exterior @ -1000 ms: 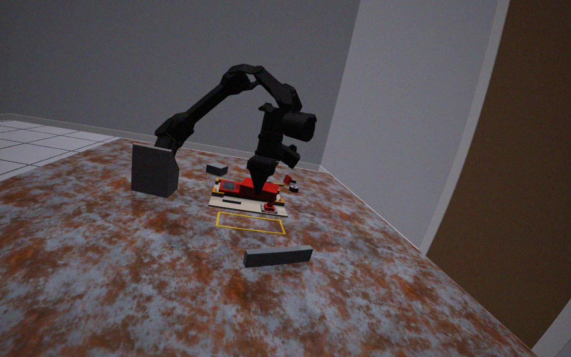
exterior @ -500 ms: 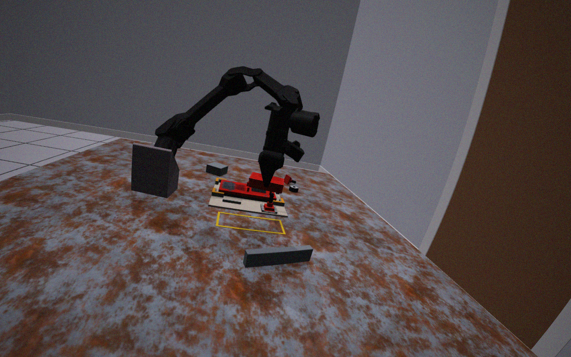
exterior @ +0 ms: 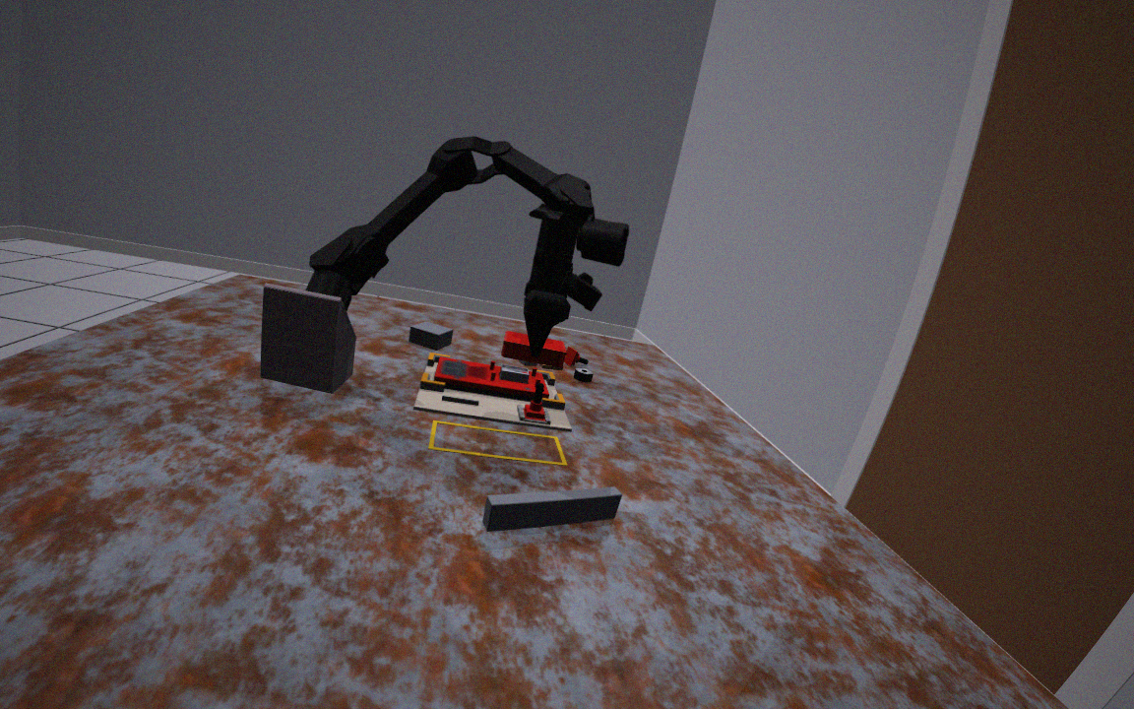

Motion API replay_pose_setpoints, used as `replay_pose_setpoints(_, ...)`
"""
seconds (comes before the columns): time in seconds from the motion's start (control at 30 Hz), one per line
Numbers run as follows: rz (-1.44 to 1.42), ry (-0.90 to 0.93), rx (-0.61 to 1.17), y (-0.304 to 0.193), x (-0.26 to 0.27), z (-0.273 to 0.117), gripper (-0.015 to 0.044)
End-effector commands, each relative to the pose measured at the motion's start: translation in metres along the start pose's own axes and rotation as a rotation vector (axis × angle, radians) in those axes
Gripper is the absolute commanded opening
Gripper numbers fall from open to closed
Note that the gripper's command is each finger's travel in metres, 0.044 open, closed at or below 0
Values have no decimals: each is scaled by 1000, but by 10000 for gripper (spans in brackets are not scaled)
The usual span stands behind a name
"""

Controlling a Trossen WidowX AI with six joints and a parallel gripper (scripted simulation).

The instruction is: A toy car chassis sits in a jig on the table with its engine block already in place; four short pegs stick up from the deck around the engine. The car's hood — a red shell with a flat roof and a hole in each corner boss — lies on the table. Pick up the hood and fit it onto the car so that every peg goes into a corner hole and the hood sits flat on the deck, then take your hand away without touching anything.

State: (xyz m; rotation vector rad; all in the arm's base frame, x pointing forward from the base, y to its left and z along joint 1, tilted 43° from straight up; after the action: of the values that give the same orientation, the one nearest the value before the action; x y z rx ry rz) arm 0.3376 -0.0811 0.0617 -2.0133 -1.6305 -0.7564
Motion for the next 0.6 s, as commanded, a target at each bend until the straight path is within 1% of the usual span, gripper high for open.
replay_pose_setpoints(0.0, -11, 8, 7, -4, 18, 2, 0)
replay_pose_setpoints(0.57, -93, 26, 8, -22, 90, 0, 0)
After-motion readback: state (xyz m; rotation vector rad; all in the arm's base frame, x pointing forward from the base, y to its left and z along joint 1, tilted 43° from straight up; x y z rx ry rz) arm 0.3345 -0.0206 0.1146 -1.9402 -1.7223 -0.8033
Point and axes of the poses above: the point midway between the two fingers, 35 mm back from their tips, its own z axis out along the fingers, its own x axis across the jaws, y = z × x, the point moved 2 cm from there along -z, back along the fingers, and after that the axes turned 3 degrees about z, right-handed, at the moved point
